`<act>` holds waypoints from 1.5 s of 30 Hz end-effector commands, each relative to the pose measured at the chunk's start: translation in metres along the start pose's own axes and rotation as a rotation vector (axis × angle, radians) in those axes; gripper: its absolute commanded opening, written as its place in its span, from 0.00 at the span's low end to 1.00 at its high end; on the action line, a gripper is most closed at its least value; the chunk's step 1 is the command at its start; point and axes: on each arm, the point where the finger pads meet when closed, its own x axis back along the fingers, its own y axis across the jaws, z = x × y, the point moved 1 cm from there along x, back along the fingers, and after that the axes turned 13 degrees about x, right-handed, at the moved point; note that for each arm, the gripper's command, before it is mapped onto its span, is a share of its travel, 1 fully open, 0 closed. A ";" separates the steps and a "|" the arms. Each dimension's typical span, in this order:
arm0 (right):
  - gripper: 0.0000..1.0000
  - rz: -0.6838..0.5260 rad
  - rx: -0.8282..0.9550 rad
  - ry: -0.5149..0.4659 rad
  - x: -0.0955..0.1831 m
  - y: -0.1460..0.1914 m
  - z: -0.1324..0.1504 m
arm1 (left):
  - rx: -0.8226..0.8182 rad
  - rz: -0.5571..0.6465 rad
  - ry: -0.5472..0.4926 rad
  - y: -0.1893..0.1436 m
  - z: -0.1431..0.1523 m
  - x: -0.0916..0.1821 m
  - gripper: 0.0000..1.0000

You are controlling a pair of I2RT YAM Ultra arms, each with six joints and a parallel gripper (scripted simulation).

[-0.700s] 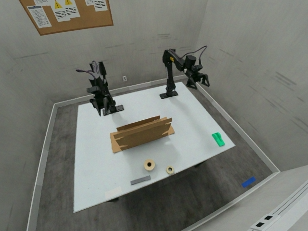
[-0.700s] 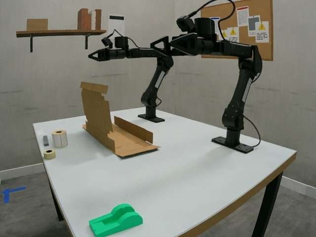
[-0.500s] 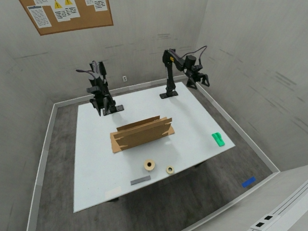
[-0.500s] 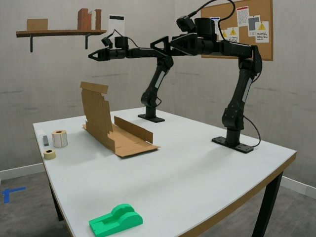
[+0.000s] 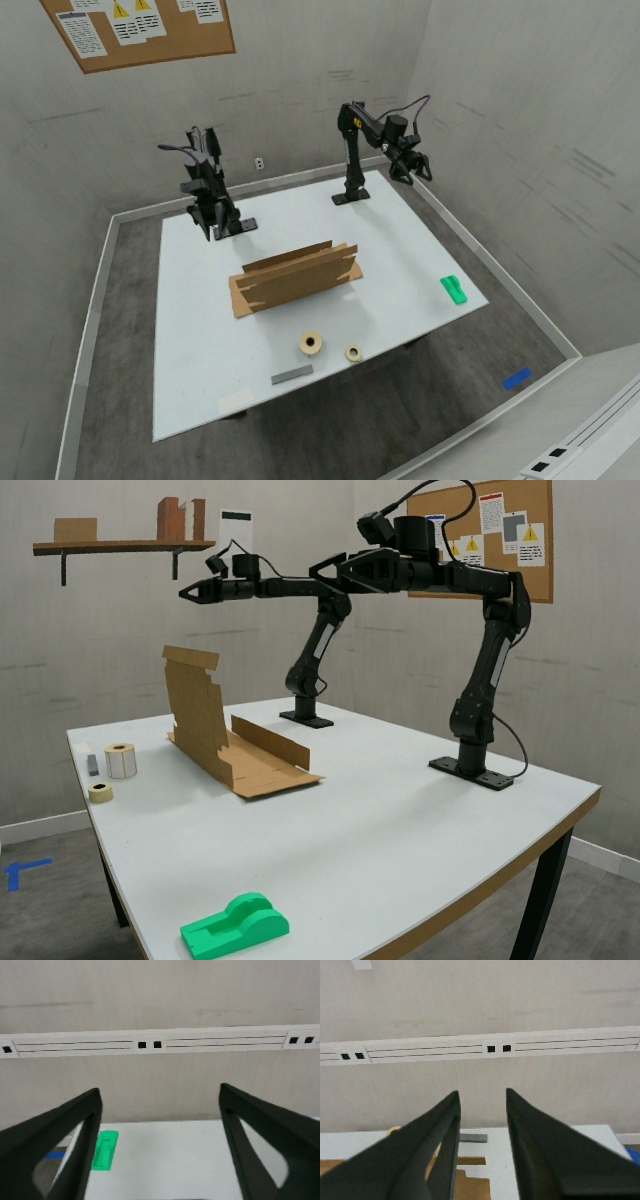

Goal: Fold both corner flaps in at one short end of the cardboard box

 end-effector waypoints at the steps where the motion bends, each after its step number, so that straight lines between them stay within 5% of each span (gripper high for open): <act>1: 0.30 -0.050 0.026 -0.031 0.002 0.006 -0.003 | -0.054 0.036 0.041 -0.010 0.006 -0.003 0.55; 4: 0.30 -0.112 0.054 -0.043 0.003 0.012 0.002 | -0.121 0.078 0.121 -0.022 0.026 -0.009 0.27; 11: 0.30 -0.291 0.149 -0.019 -0.002 0.017 0.046 | -0.360 0.309 0.437 -0.080 0.125 -0.024 0.27; 15: 0.30 -0.367 0.192 -0.018 0.000 0.022 0.058 | -0.438 0.391 0.526 -0.096 0.154 -0.019 0.27; 28: 0.30 -0.746 0.410 0.063 -0.002 0.015 0.166 | -0.832 0.947 0.968 -0.185 0.315 0.054 0.27; 40: 0.30 -0.942 0.488 0.159 -0.012 0.009 0.243 | -0.934 1.122 1.094 -0.207 0.366 0.091 0.27; 45: 0.30 -1.039 0.531 0.180 -0.018 0.009 0.270 | -0.931 1.120 1.075 -0.210 0.361 0.090 0.27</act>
